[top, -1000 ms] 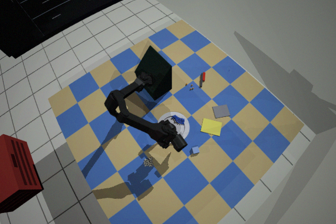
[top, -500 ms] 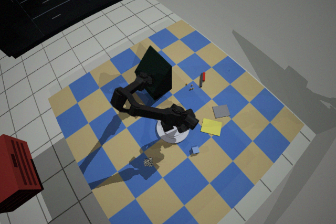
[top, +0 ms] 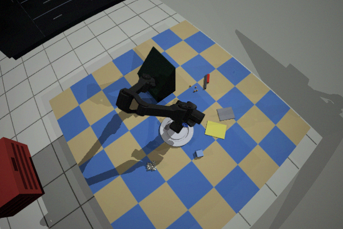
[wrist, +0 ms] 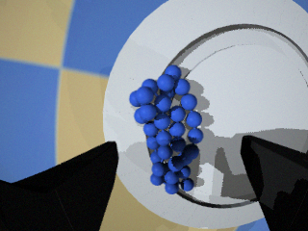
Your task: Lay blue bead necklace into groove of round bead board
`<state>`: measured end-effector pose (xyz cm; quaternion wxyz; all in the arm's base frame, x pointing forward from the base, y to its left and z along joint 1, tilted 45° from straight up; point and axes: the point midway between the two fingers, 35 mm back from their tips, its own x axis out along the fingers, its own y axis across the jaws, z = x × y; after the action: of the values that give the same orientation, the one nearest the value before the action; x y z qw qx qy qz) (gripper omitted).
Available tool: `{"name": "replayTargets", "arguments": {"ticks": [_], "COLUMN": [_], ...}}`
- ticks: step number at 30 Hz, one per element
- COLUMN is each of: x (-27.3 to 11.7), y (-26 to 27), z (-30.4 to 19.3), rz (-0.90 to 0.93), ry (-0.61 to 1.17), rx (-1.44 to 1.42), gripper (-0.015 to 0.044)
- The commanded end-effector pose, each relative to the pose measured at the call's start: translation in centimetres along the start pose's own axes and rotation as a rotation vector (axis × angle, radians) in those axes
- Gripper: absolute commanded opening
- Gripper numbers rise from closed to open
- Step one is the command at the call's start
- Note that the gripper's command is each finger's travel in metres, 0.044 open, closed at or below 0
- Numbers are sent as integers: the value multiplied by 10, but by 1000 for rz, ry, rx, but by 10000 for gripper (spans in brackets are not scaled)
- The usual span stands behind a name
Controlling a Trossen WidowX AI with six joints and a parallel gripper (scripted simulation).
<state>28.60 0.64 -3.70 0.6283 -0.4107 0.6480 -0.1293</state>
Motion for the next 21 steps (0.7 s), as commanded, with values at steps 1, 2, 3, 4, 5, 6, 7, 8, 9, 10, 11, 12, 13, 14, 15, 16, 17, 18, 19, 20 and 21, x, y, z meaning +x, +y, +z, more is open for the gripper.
{"name": "replayTargets", "arguments": {"ticks": [1,2,3,4,5,6,7,8,9,10,11,12,13,14,15,16,17,18,19,20,21], "x": [-2,-1,0,1,2,4,5,7,8,10,12,13,15,17,18,20,22,23,25,26,28], "y": [0,0,0,0,0,0,0,0,0,0,0,0,0,0,0,0,0,0,0,0,0], "z": [0,0,0,0,0,0,0,0,0,0,0,0,0,0,0,-1,-1,-1,-1,-1,-2], "rz": [-1,-1,-1,-1,-1,-1,-1,-1,-2,-2,-2,-2,-2,-2,-3,-3,-3,-3,-4,-4,-4], "ry": [-3,-3,-3,-3,-3,-2,-2,-2,-1,-1,-1,-1,0,0,0,1,1,1,2,2,3], "rx": [0,-1,-1,-1,-2,-2,-3,-3,-4,-5,-5,-6,-7,-7,-8,-8,-9,-10,-10,-11,-12], "gripper": [310,310,310,310,310,310,310,310,310,310,310,310,310,310,310,310,310,310,310,310,310]}}
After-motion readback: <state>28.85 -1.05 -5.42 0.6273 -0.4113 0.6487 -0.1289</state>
